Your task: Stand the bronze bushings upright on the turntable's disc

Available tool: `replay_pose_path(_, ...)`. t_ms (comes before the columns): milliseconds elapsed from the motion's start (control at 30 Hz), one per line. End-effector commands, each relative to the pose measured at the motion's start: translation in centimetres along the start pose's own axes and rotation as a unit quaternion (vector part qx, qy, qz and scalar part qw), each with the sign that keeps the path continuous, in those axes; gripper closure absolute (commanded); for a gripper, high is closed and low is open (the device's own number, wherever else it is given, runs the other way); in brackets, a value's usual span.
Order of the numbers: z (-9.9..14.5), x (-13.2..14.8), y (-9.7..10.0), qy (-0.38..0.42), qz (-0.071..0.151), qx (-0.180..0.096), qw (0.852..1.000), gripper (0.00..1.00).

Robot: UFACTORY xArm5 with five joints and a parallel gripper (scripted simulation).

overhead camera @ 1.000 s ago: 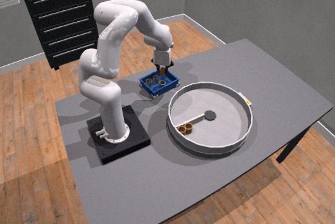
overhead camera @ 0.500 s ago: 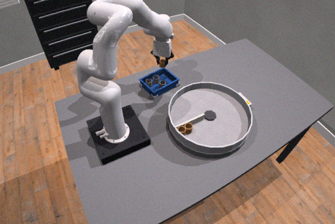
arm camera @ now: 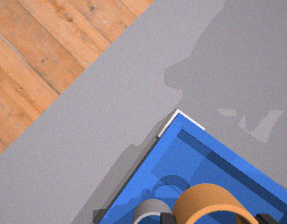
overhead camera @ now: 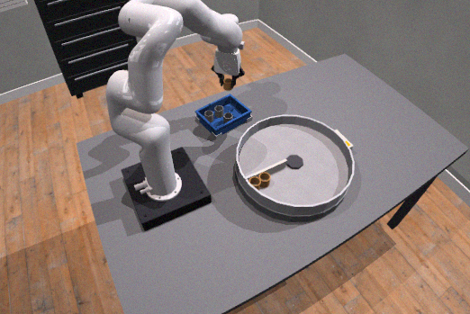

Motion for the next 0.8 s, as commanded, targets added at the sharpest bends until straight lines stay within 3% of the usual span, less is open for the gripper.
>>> replay_pose_path(0,-0.11,0.02,0.19,0.000,0.000,0.002,1.000,1.00)
replay_pose_path(767,0.75,0.82,0.19,0.000,0.000,0.002,1.000,1.00)
Point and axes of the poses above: the point where the finger pads meet when closed, its own y axis back along the fingers, its own x axis across the jaws, z = x × y, the point moved 2 cm from there along y, back along the fingers
